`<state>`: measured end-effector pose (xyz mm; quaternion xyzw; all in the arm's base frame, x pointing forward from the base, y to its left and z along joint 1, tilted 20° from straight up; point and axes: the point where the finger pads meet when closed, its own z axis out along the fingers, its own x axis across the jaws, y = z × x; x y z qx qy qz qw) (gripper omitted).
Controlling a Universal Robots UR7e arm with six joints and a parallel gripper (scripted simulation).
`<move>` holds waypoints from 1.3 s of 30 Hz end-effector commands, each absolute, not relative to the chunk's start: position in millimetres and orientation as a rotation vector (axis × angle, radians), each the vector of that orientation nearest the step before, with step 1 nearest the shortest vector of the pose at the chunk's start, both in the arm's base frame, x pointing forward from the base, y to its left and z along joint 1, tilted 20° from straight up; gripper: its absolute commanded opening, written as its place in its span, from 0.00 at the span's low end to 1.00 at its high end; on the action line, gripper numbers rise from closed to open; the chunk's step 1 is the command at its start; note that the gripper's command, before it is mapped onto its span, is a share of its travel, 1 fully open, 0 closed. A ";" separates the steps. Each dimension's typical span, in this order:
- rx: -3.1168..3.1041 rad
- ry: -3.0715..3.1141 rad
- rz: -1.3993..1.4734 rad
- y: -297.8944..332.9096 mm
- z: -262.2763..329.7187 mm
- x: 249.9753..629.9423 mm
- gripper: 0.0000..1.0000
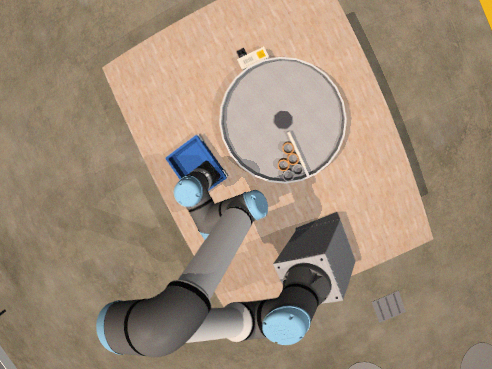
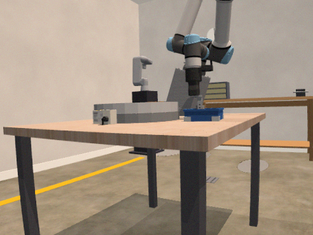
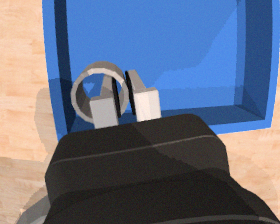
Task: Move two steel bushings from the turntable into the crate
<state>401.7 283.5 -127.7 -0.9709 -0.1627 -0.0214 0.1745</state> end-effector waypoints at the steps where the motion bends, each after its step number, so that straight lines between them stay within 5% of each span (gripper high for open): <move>1: -2.752 -0.461 -0.063 283.7 -128.2 402.2 0.00; 39: -2.752 -0.461 -0.063 289.5 -143.7 401.9 0.00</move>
